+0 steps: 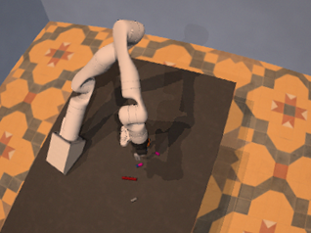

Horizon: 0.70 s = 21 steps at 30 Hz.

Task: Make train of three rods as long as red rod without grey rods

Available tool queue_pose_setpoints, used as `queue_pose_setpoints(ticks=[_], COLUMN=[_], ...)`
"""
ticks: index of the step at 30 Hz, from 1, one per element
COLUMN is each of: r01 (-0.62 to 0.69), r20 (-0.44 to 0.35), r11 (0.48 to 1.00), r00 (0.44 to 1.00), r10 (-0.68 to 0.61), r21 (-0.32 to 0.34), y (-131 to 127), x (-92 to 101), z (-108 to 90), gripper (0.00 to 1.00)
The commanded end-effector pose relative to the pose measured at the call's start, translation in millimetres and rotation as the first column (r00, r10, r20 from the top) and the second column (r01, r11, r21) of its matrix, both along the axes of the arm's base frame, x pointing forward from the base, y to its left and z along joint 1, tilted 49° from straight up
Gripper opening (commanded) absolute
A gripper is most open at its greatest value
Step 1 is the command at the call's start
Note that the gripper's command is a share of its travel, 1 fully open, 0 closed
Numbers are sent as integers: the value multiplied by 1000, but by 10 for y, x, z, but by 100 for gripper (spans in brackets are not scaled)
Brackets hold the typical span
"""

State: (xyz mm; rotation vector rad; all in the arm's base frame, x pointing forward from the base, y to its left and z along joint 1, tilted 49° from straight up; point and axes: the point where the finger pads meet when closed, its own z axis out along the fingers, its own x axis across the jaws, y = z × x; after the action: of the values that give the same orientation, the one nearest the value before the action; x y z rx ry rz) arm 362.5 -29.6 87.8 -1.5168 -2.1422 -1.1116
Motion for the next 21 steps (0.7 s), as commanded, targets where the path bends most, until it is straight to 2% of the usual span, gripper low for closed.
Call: queue_pose_setpoints(ticks=[1,3,5,10,15,20,21], r01=[30,71,71,185,307,429,429], r20=[-44,-91,-91,-219,-353,-483,-483], r11=[1000,997,997,982,951,903,903], r00=[999,993,993,960,893,792,792], r10=[-30,-69,-69,-174,-279,-373,-373], r21=[6,14,14,28,26,6,6], y=[57,93,93,189,291,395,395], x=[-15,-28,-28,-59,-82,-94,-94], z=[35,57,57,121,194,273,273], gripper=[100,100,100,100,100,100,100])
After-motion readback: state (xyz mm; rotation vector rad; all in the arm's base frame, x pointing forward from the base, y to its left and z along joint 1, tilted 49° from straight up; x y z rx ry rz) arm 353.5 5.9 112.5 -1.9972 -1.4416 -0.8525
